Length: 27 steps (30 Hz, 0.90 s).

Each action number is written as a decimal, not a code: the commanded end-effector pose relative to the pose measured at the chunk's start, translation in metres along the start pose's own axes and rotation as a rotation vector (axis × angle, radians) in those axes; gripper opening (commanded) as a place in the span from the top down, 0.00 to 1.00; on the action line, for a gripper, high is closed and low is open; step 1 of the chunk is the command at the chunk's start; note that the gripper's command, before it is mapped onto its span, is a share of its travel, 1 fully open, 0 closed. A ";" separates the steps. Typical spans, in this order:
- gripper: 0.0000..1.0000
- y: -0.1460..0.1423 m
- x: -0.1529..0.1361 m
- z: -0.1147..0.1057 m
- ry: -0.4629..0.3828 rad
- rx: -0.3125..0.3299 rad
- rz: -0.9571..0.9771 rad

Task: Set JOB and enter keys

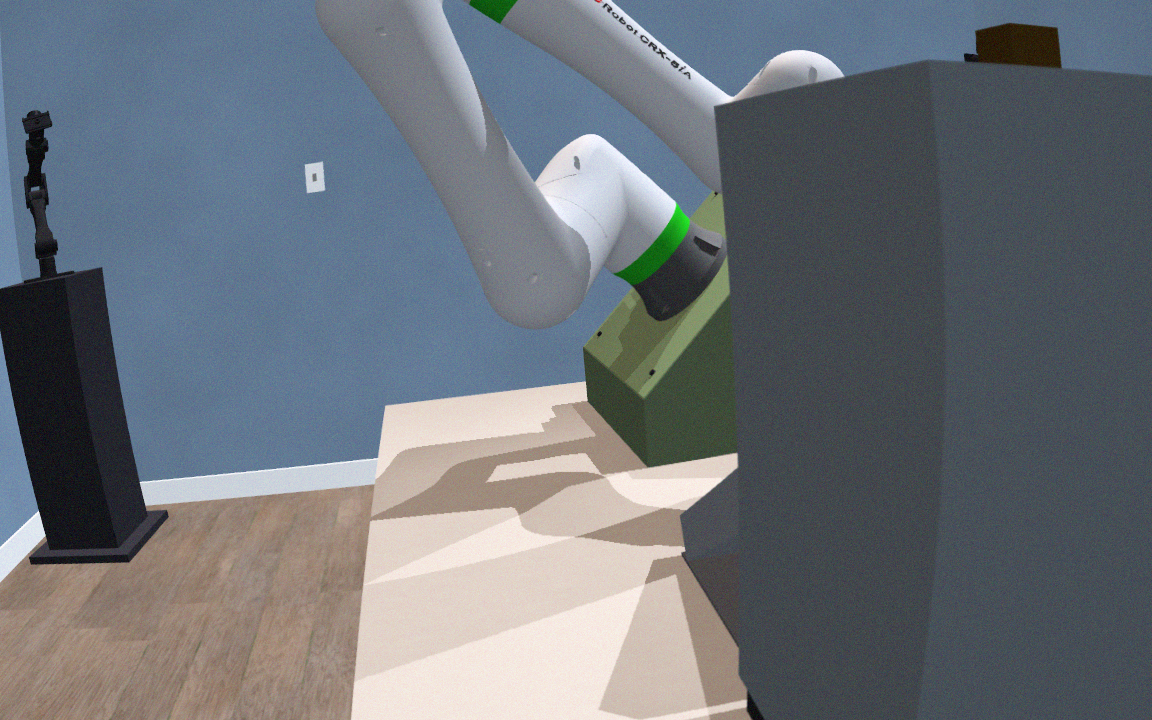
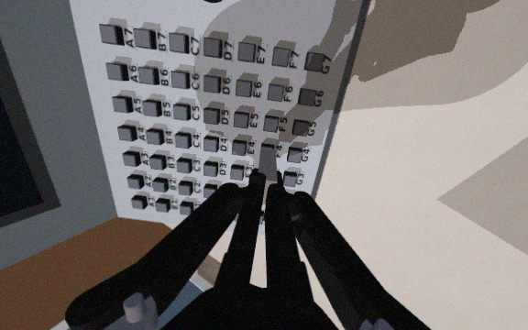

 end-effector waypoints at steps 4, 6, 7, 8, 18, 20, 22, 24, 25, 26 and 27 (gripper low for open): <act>1.00 0.000 0.000 -0.005 0.000 0.000 0.000; 1.00 0.000 0.000 -0.005 0.000 0.000 0.000; 1.00 0.000 0.000 -0.005 0.000 0.000 0.000; 1.00 0.000 0.000 -0.005 0.000 0.000 0.000; 1.00 -0.038 -0.009 -0.005 0.000 0.000 0.000; 1.00 -0.053 -0.012 -0.005 0.000 0.000 0.000; 1.00 -0.063 -0.015 -0.005 0.000 0.000 0.000; 1.00 -0.066 -0.015 -0.005 0.000 0.000 0.000; 1.00 -0.066 -0.015 -0.005 0.000 0.000 0.000; 1.00 -0.066 -0.015 -0.005 0.000 0.000 0.000; 1.00 -0.066 -0.015 -0.005 0.000 0.000 0.000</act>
Point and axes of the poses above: the point where the finger pads meet when closed, its own z axis out along the fingers, its own y axis across the jaws, x = y × z, the point moved 7 cm from there along -z, back along the fingers, and after that the axes turned 13 degrees about z, right-handed, at the moved point
